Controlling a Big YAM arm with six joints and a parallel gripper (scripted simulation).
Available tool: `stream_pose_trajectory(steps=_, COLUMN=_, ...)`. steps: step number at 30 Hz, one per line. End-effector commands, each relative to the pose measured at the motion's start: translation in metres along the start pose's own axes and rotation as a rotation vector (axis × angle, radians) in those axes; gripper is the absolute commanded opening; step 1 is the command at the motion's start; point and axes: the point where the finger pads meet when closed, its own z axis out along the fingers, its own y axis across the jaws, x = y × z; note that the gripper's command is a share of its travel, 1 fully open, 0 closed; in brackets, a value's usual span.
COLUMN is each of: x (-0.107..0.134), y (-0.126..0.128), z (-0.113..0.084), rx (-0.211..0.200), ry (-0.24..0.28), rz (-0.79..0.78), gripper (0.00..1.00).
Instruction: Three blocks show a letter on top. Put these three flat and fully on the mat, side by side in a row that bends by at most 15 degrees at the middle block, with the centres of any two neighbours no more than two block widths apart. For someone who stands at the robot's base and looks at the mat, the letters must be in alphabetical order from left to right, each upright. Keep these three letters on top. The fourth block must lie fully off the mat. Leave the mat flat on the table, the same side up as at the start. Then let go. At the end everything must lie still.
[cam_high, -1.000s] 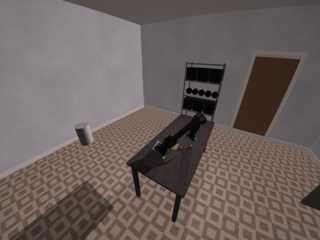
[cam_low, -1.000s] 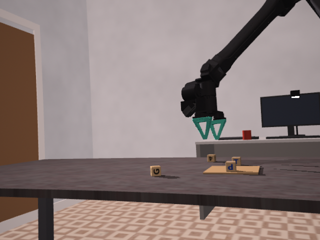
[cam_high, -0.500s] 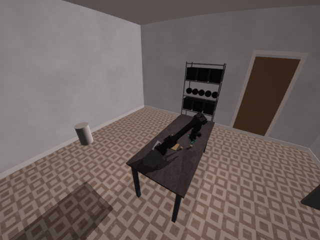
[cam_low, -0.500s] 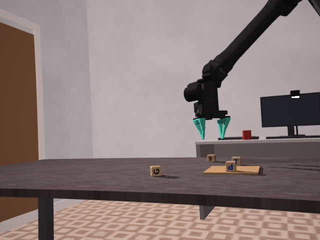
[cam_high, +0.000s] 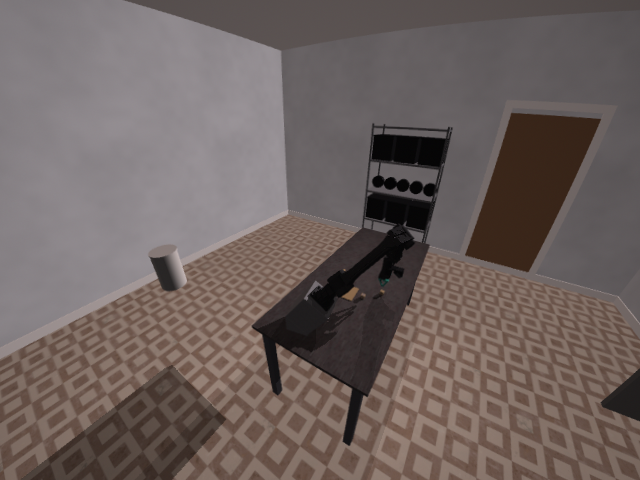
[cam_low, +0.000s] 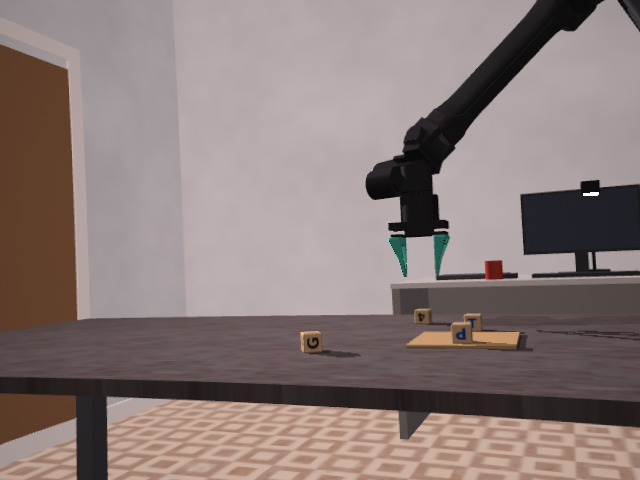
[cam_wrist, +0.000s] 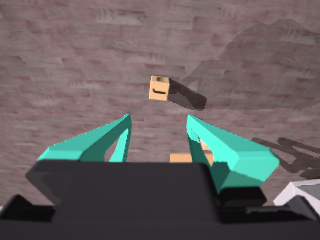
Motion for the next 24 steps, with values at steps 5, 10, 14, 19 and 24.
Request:
stream_pose_trajectory(steps=5, x=-0.0061, y=0.0009, z=-0.0072, rx=-0.005, ry=-0.020, rz=0.143, gripper=0.58)
stream_pose_trajectory(steps=10, x=-0.0060, y=0.0010, z=-0.0072, rx=-0.005, ry=-0.019, rz=0.143, gripper=0.58)
stream_pose_trajectory(steps=14, x=-0.0059, y=0.0010, z=-0.0072, rx=-0.005, ry=-0.019, rz=0.143, gripper=0.58)
stream_pose_trajectory(steps=19, x=-0.0059, y=0.0010, z=-0.0071, rx=-0.005, ry=-0.019, rz=0.138, gripper=0.58)
stream_pose_trajectory(steps=24, x=-0.0057, y=0.0002, z=-0.0023, rx=-0.003, ry=-0.019, rz=0.136, gripper=0.58)
